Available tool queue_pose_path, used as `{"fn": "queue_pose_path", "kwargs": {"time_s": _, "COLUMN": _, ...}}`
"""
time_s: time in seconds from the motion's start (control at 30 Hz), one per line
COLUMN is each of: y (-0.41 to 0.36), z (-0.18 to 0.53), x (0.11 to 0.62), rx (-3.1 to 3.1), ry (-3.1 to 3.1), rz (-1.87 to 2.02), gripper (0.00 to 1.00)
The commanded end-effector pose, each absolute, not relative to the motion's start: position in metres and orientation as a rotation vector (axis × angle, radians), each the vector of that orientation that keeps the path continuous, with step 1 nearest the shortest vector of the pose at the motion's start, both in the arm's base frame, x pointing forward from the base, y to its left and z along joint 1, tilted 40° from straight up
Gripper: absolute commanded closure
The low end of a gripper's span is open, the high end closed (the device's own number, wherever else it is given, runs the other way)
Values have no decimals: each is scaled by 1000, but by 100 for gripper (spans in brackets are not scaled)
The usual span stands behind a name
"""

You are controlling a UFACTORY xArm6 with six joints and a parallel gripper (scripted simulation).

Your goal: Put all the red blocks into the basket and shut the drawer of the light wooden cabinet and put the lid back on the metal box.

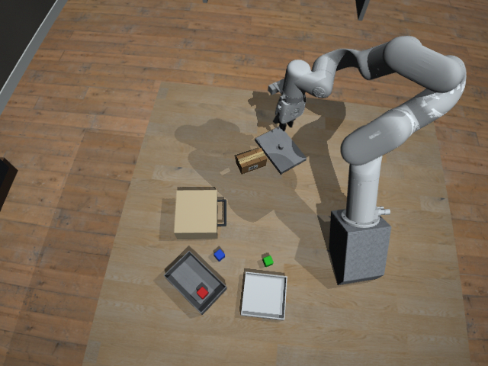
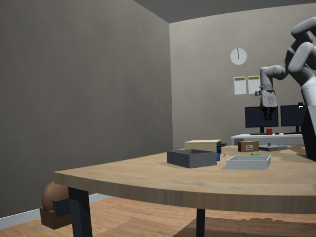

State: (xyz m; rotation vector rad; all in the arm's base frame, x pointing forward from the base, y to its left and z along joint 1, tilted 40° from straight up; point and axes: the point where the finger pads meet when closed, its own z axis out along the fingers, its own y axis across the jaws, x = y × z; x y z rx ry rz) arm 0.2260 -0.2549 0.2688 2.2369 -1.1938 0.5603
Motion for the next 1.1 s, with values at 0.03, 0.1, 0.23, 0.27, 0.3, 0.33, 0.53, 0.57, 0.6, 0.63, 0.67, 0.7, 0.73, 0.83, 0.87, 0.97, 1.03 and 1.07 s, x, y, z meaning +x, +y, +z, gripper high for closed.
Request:
{"fn": "queue_pose_path", "kwargs": {"time_s": 0.03, "y": -253, "z": 271, "x": 236, "rx": 2233, "ry": -1226, "rz": 572, "gripper": 72}}
{"fn": "queue_pose_path", "kwargs": {"time_s": 0.1, "y": -251, "z": 272, "x": 245, "rx": 2229, "ry": -1259, "rz": 579, "gripper": 72}}
{"fn": "queue_pose_path", "kwargs": {"time_s": 0.23, "y": -248, "z": 273, "x": 257, "rx": 2222, "ry": -1303, "rz": 587, "gripper": 72}}
{"fn": "queue_pose_path", "kwargs": {"time_s": 0.27, "y": -246, "z": 273, "x": 265, "rx": 2218, "ry": -1330, "rz": 592, "gripper": 72}}
{"fn": "queue_pose_path", "kwargs": {"time_s": 0.3, "y": -243, "z": 273, "x": 274, "rx": 2212, "ry": -1360, "rz": 596, "gripper": 72}}
{"fn": "queue_pose_path", "kwargs": {"time_s": 0.33, "y": -240, "z": 273, "x": 284, "rx": 2205, "ry": -1392, "rz": 601, "gripper": 72}}
{"fn": "queue_pose_path", "kwargs": {"time_s": 0.53, "y": -207, "z": 262, "x": 363, "rx": 2124, "ry": -1638, "rz": 625, "gripper": 72}}
{"fn": "queue_pose_path", "kwargs": {"time_s": 0.57, "y": -200, "z": 259, "x": 375, "rx": 2103, "ry": -1685, "rz": 628, "gripper": 72}}
{"fn": "queue_pose_path", "kwargs": {"time_s": 0.6, "y": -192, "z": 255, "x": 384, "rx": 2079, "ry": -1732, "rz": 632, "gripper": 72}}
{"fn": "queue_pose_path", "kwargs": {"time_s": 0.63, "y": -184, "z": 251, "x": 394, "rx": 2052, "ry": -1779, "rz": 635, "gripper": 72}}
{"fn": "queue_pose_path", "kwargs": {"time_s": 0.67, "y": -175, "z": 246, "x": 404, "rx": 2023, "ry": -1827, "rz": 639, "gripper": 72}}
{"fn": "queue_pose_path", "kwargs": {"time_s": 0.7, "y": -166, "z": 241, "x": 413, "rx": 1991, "ry": -1874, "rz": 643, "gripper": 72}}
{"fn": "queue_pose_path", "kwargs": {"time_s": 0.73, "y": -157, "z": 236, "x": 421, "rx": 1957, "ry": -1921, "rz": 648, "gripper": 72}}
{"fn": "queue_pose_path", "kwargs": {"time_s": 0.83, "y": -134, "z": 222, "x": 448, "rx": 1921, "ry": -1966, "rz": 654, "gripper": 72}}
{"fn": "queue_pose_path", "kwargs": {"time_s": 0.87, "y": -126, "z": 216, "x": 452, "rx": 1883, "ry": -2010, "rz": 661, "gripper": 72}}
{"fn": "queue_pose_path", "kwargs": {"time_s": 0.97, "y": -99, "z": 199, "x": 466, "rx": 1761, "ry": -2133, "rz": 690, "gripper": 72}}
{"fn": "queue_pose_path", "kwargs": {"time_s": 1.03, "y": -78, "z": 185, "x": 475, "rx": 1676, "ry": -2206, "rz": 717, "gripper": 72}}
{"fn": "queue_pose_path", "kwargs": {"time_s": 1.07, "y": -68, "z": 177, "x": 479, "rx": 1634, "ry": -2239, "rz": 732, "gripper": 72}}
